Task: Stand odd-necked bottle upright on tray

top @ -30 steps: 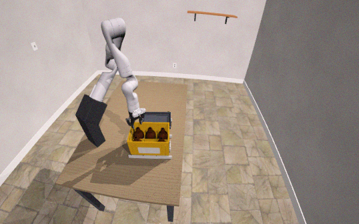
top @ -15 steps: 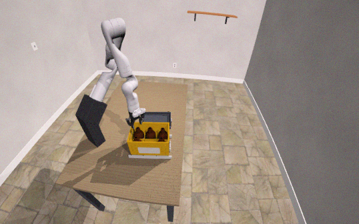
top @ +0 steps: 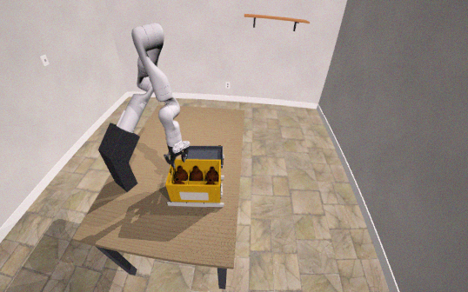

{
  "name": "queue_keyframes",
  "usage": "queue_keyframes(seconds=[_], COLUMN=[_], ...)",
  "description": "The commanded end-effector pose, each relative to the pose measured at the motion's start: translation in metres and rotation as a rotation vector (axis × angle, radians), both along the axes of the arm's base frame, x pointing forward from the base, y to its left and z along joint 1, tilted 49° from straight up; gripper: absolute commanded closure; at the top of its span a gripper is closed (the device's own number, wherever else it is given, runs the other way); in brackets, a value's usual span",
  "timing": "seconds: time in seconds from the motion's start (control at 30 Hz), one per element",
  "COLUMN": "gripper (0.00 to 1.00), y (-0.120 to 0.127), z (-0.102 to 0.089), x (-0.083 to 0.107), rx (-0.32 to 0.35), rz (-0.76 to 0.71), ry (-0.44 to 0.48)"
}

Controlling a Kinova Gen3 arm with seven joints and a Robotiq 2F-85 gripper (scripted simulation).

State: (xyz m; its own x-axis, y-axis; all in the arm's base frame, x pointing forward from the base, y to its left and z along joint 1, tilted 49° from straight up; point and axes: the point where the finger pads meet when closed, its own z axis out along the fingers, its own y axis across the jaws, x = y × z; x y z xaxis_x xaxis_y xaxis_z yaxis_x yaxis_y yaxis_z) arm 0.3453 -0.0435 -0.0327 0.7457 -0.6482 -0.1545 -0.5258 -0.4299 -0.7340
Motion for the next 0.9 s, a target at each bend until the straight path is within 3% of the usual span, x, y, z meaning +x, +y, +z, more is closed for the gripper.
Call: queue_keyframes(seconds=[0.0,0.87], gripper=[0.36,0.36], y=[-0.0009,0.0044], z=[0.0006,-0.0050], x=[0.0029,0.0064], rx=[0.002,0.002], rz=[-0.008,-0.008], ry=[0.001,0.001])
